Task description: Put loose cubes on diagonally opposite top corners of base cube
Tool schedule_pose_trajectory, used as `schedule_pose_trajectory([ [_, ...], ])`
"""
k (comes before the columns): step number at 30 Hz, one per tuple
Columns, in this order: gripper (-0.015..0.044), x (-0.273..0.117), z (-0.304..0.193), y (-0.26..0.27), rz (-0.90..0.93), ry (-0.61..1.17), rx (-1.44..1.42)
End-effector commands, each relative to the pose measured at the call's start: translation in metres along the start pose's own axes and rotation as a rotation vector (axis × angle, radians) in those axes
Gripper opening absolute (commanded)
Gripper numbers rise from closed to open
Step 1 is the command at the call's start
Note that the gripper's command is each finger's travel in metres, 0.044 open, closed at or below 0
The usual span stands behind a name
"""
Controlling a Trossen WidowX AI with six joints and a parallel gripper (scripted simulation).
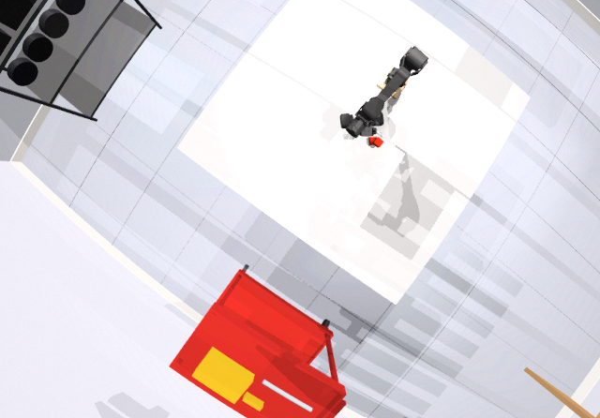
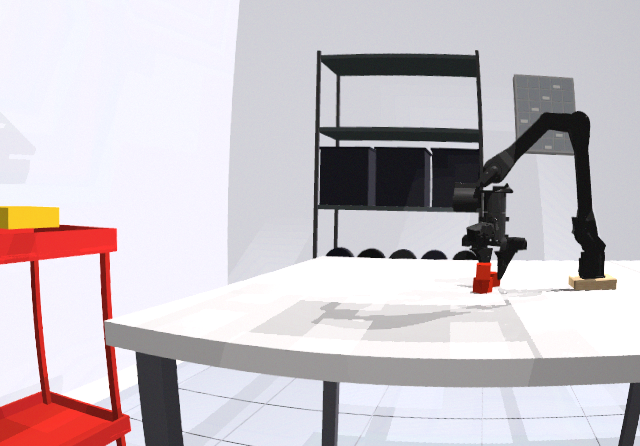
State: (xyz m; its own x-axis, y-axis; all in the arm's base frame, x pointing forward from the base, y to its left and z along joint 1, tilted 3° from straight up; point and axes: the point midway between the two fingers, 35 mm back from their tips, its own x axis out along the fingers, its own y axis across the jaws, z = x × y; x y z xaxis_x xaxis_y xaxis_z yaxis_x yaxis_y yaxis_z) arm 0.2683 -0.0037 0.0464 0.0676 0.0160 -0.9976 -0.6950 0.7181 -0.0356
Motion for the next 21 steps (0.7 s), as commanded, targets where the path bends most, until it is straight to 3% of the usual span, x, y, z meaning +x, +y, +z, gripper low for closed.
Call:
schedule_pose_trajectory([
  [1, 0.0186, 0.002, 0.0, 0.0, 0.0, -0.004, 0.004],
  [4, 0.0107, 0.002, 0.0, 0.0, 0.0, -0.004, 0.004],
  [21, 0.0105, -0.036, 0.004, -0.004, -0.001, -0.004, 0.004],
])
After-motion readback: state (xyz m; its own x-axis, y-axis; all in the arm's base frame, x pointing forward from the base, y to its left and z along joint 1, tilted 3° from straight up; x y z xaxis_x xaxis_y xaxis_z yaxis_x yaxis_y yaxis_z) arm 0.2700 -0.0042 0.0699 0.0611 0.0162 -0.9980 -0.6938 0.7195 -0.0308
